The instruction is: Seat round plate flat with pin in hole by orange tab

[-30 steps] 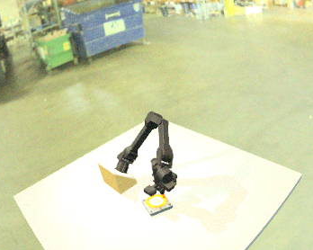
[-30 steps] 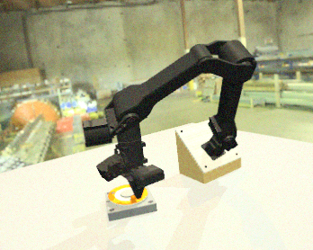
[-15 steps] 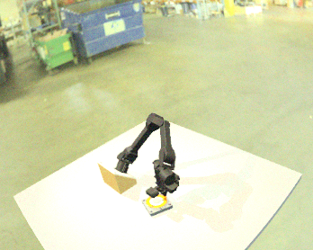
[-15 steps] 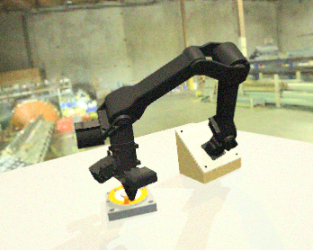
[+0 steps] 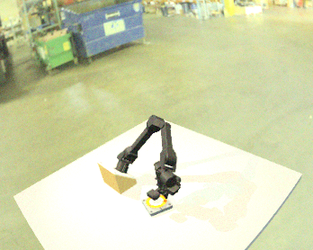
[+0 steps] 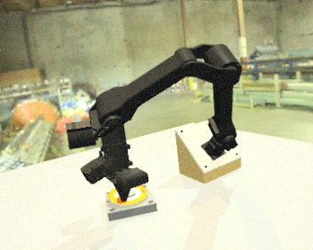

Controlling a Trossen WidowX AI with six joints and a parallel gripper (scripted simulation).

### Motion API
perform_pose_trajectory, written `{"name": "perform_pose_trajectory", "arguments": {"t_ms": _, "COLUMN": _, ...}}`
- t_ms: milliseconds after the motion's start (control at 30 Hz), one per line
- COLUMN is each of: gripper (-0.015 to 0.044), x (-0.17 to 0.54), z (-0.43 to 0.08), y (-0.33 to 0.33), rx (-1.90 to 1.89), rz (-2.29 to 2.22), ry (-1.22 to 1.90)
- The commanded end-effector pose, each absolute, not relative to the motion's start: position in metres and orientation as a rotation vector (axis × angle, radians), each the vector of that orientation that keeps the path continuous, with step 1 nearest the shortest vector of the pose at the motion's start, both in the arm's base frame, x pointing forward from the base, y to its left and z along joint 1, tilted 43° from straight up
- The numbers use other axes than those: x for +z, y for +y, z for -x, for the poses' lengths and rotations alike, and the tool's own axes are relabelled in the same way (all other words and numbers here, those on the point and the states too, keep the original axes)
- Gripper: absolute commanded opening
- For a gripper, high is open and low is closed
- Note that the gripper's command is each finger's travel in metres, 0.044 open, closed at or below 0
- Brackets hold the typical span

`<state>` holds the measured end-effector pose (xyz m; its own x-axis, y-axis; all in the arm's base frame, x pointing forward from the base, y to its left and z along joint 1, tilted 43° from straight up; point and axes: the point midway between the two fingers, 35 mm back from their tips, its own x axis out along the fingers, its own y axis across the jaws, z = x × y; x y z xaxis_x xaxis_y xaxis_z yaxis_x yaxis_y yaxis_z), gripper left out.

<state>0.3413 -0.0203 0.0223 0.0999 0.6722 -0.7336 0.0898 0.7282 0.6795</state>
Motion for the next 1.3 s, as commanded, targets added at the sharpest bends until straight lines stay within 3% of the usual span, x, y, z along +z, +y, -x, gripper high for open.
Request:
{"name": "perform_pose_trajectory", "arguments": {"t_ms": 0, "gripper": 0.0, "x": 0.02, "z": -0.345, "y": -0.025, "rx": 0.48, "rz": -0.669, "ry": 1.427}}
{"name": "perform_pose_trajectory", "arguments": {"t_ms": 1267, "gripper": 0.0, "x": -0.002, "z": -0.357, "y": -0.058, "rx": 0.479, "rz": -0.667, "ry": 1.426}}
